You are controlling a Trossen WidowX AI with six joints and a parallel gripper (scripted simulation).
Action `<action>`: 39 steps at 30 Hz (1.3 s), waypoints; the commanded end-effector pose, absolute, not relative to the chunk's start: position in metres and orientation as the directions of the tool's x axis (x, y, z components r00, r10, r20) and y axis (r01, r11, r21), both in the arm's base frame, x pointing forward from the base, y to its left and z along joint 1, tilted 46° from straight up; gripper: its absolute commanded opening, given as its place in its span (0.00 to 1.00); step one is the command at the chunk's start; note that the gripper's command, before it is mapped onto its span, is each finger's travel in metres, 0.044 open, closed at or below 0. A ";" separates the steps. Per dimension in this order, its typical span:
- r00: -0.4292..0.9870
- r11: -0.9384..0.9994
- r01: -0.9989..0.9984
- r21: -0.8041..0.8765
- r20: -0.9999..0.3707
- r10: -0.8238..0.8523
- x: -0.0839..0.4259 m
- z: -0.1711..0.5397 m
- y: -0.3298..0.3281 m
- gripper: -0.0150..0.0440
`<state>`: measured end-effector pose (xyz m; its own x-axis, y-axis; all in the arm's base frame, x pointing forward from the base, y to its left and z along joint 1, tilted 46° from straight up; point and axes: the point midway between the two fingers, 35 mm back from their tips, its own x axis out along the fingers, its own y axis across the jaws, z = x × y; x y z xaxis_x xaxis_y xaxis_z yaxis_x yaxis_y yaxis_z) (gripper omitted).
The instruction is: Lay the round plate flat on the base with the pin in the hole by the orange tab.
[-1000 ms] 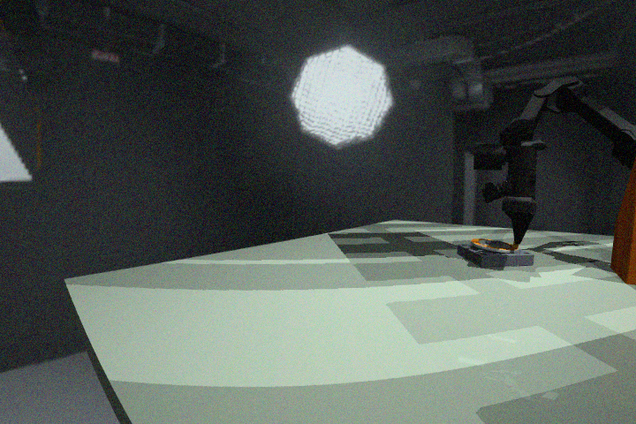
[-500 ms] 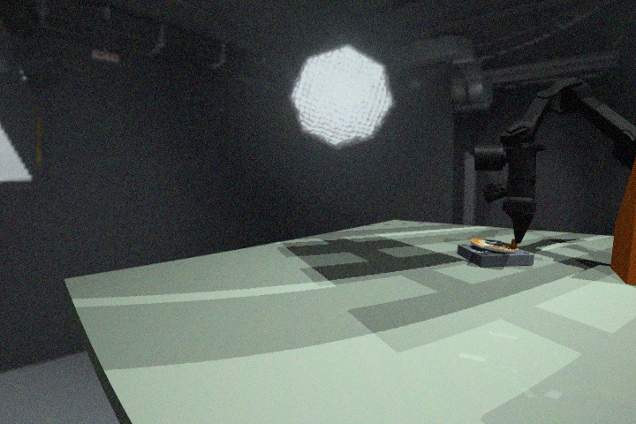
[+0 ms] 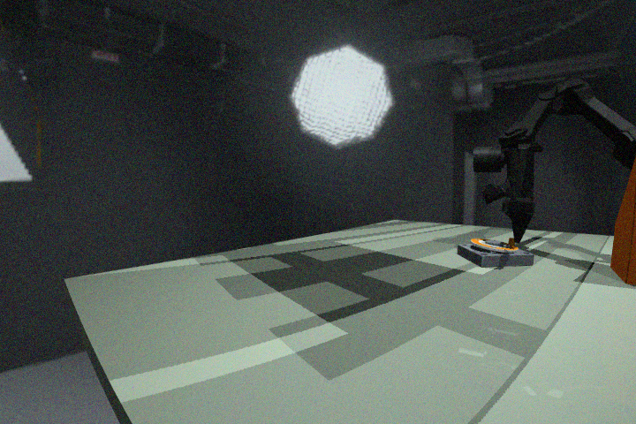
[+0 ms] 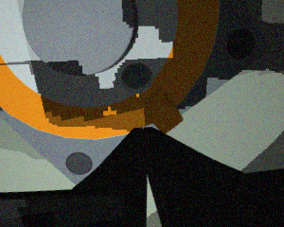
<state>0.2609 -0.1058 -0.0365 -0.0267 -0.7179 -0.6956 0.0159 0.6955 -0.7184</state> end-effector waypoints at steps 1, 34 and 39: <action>-0.023 0.689 0.026 -0.724 -0.690 -0.724 0.267 -0.031 -0.111 0.25; -0.023 0.689 0.027 -0.724 -0.689 -0.724 0.290 -0.015 -0.123 0.25; -0.022 0.689 0.027 -0.724 -0.689 -0.724 0.294 -0.013 -0.123 0.25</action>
<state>0.2877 -0.1223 -0.0159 -0.0285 -0.7213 -0.6920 0.0238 0.6916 -0.7219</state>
